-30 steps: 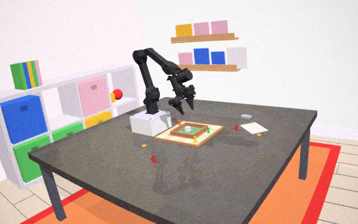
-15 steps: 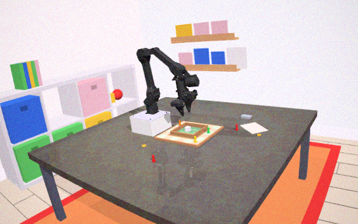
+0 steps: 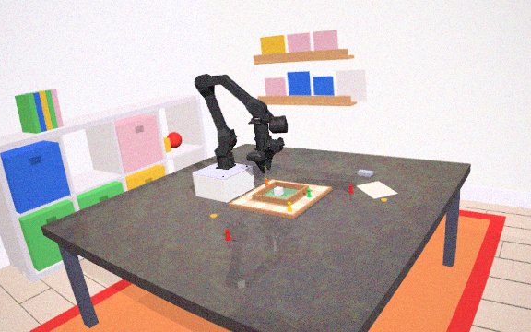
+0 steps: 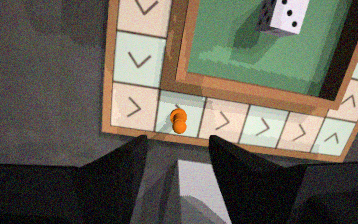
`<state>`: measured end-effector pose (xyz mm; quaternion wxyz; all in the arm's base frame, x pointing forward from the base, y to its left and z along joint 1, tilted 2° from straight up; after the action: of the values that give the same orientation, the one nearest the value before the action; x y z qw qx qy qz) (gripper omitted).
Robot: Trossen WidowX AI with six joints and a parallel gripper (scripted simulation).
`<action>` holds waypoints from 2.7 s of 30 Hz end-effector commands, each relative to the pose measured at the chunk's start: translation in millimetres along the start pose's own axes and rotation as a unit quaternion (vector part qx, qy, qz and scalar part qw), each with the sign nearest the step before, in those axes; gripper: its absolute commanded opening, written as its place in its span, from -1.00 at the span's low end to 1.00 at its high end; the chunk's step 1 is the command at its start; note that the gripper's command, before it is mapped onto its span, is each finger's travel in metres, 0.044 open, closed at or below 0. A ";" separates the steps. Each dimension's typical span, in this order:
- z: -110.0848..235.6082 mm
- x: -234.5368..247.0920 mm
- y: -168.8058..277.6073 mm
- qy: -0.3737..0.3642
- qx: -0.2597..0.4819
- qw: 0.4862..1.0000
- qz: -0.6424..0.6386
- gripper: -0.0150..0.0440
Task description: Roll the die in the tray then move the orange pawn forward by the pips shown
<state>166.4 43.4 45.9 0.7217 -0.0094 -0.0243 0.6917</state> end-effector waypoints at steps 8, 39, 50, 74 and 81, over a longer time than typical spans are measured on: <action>-19.3 -0.9 1.5 0.003 0.004 1.000 -0.001 0.19; -51.7 -1.8 3.2 0.003 0.004 1.000 -0.001 -0.35; -38.5 -0.6 -2.1 0.003 0.004 1.000 -0.001 -0.49; 73.7 -7.2 -3.9 0.004 0.004 1.000 -0.001 -0.49; 61.9 -27.0 -10.3 0.005 0.004 1.000 -0.001 -0.49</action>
<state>170.9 21.6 112.5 0.7230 -0.0108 -0.0201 0.6905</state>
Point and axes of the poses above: the point midway between the two fingers, 35 mm back from their tips, its own z axis back along the fingers, its own x axis across the jaws, y = z × x, the point moved 3 cm from there along z, back along the fingers, and after that the axes turned 4 degrees about -z, right-handed, at the moved point
